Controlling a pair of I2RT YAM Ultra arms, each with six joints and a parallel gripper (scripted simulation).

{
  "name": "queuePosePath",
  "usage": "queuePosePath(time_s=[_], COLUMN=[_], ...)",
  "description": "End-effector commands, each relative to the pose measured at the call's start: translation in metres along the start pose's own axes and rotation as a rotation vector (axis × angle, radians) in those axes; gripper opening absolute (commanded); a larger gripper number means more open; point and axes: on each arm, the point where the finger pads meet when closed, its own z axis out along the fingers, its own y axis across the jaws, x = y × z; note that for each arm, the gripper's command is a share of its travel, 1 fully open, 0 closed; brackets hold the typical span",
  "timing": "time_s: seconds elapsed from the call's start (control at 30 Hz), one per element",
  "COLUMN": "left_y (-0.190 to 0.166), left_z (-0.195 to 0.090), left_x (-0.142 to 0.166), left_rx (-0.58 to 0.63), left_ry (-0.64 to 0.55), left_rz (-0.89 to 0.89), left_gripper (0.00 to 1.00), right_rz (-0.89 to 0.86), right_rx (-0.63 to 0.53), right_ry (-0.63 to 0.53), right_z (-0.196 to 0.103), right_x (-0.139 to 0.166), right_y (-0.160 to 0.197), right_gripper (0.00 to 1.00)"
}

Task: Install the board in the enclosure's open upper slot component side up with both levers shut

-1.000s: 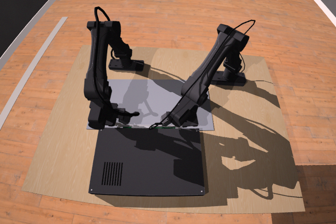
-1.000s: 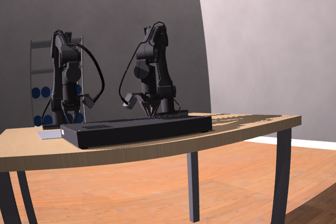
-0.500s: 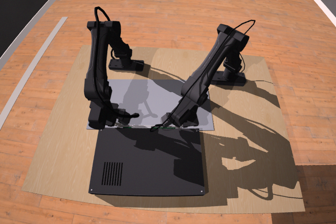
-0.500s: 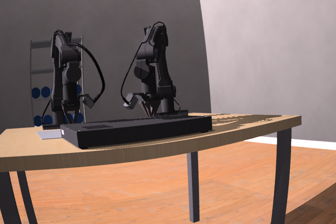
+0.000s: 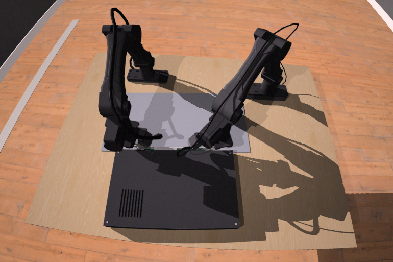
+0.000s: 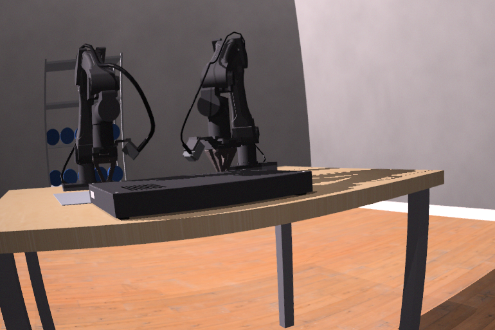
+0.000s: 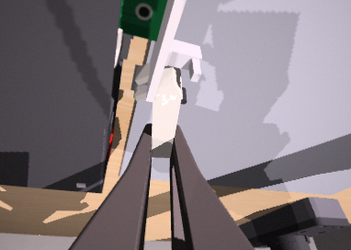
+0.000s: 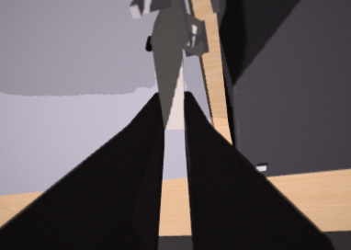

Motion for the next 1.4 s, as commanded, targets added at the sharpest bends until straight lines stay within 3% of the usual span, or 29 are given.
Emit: queuePosePath(time_s=[0.0,0.3,0.83,1.37], left_y=[0.000,-0.002,-0.001,-0.009], left_z=[-0.005,-0.009,-0.009,-0.006], left_x=[0.001,-0.004,-0.002,-0.006], left_rx=[0.000,-0.022,-0.021,-0.022], left_ry=[0.005,-0.009,-0.008,-0.015], left_rz=[-0.013,-0.160,-0.177,-0.423], left_gripper=[0.03,0.03,0.03,0.03], right_rz=[0.009,0.163,0.176,0.433], right_rx=[0.009,0.022,0.021,0.023], right_ry=[0.007,0.002,0.001,-0.009], right_z=[-0.003,-0.004,-0.004,-0.004], right_x=[-0.001,-0.003,-0.003,-0.007], right_y=[-0.003,0.001,0.001,0.009], right_gripper=[0.03,0.03,0.03,0.03])
